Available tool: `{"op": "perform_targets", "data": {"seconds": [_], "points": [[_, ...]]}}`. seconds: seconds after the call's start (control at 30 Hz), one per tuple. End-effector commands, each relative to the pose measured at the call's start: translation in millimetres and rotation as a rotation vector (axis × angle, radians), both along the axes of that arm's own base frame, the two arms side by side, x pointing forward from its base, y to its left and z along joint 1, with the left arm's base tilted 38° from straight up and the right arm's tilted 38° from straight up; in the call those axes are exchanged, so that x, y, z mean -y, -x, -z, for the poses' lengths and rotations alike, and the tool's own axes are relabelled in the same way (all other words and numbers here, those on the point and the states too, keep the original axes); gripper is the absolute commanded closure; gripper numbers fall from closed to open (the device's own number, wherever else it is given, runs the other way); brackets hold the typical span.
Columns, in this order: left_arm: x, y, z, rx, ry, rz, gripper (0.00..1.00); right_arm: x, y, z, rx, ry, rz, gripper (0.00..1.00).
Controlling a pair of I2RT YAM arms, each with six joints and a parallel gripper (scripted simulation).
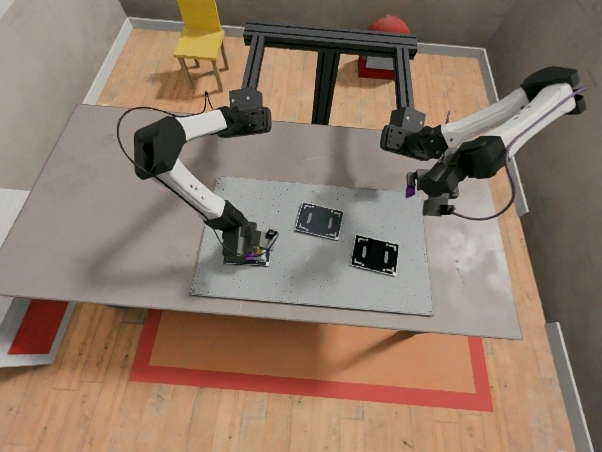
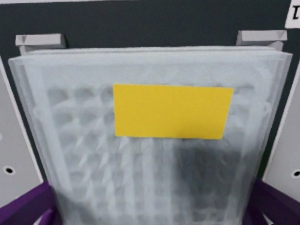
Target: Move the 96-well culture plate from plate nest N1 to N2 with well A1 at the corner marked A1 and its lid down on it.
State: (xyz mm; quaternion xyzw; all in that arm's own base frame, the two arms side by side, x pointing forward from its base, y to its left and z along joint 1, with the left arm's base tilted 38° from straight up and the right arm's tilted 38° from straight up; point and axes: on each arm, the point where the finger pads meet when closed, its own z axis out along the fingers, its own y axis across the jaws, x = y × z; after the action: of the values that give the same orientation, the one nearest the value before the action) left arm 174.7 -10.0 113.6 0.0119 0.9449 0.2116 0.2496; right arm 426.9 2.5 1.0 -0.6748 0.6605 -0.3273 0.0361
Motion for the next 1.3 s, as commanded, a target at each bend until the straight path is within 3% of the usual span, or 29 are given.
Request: {"op": "perform_targets", "data": {"seconds": [0.0,0.87,0.93,1.27], "points": [[2.4,-1.9,-1.6,0.009,0.014,0.004,0.0,4.0,8.1,13.8,-0.044,0.004,0.004,1.0],[2.4,-1.9,-1.6,0.009,0.014,0.004,0.0,-1.0,10.0,12.8,-0.047,0.006,-0.003,1.0],[2.4,-1.9,-1.6,0.009,0.014,0.004,0.0,-9.7,6.1,-9.7,0.005,-0.001,-0.015,1.0],[2.4,-1.9,-1.6,0.009,0.014,0.004,0.0,-14.2,14.4,-22.7,0.005,0.002,-0.011,1.0]]}}
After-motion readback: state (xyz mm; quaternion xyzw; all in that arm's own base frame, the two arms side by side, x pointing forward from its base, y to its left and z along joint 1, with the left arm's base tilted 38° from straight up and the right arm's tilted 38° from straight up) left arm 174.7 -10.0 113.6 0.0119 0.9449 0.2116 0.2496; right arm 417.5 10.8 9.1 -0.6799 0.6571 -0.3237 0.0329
